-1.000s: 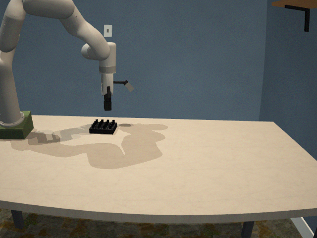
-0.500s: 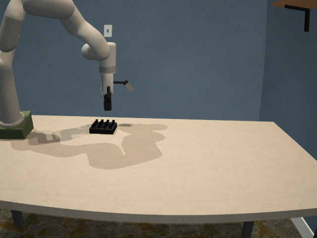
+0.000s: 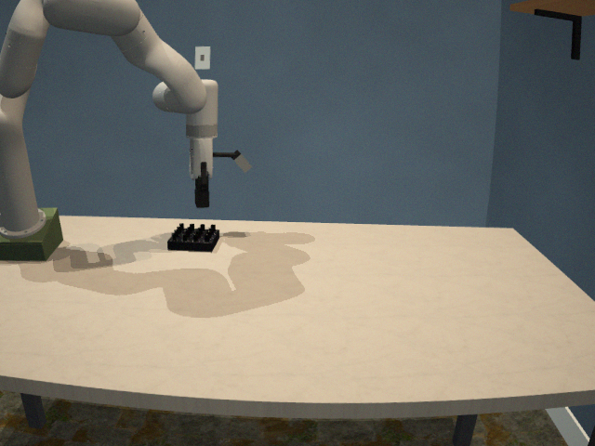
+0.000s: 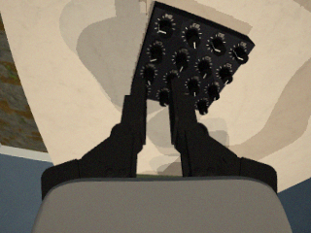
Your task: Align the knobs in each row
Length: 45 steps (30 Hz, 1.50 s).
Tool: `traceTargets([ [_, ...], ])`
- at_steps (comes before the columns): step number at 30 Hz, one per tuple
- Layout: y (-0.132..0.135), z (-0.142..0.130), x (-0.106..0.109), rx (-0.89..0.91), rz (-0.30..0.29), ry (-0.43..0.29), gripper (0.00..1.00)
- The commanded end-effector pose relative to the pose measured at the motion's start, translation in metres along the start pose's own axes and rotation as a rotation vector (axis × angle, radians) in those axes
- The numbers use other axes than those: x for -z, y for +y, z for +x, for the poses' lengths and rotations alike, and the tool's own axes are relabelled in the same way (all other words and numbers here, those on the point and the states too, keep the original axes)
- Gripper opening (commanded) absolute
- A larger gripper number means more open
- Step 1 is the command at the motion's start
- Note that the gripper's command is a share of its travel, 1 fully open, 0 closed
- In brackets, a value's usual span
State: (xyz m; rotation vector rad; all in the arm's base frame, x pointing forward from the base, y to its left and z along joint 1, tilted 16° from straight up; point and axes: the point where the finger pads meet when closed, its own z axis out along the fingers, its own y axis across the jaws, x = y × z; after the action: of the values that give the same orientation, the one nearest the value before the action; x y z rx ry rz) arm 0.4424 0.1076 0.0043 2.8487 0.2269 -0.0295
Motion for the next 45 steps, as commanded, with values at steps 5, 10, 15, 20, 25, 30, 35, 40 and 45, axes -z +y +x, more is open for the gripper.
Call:
traceTargets([
  [5,-0.001,0.001,-0.002,0.0,0.001,0.004,0.19],
  [10,-0.001,0.001,-0.007,0.0,0.001,0.004,0.19],
  [15,-0.001,0.001,-0.011,0.0,0.001,0.004,0.19],
  [20,-0.001,0.001,-0.017,0.0,0.001,0.004,0.19],
  [25,-0.001,0.001,-0.024,0.0,0.001,0.004,0.19],
  [30,-0.001,0.001,-0.03,0.0,0.001,0.004,0.19],
  [35,-0.001,0.001,-0.034,0.0,0.001,0.004,0.19],
  [40,-0.001,0.001,-0.038,0.0,0.001,0.004,0.19],
  [45,-0.001,0.001,-0.041,0.0,0.001,0.004,0.19],
])
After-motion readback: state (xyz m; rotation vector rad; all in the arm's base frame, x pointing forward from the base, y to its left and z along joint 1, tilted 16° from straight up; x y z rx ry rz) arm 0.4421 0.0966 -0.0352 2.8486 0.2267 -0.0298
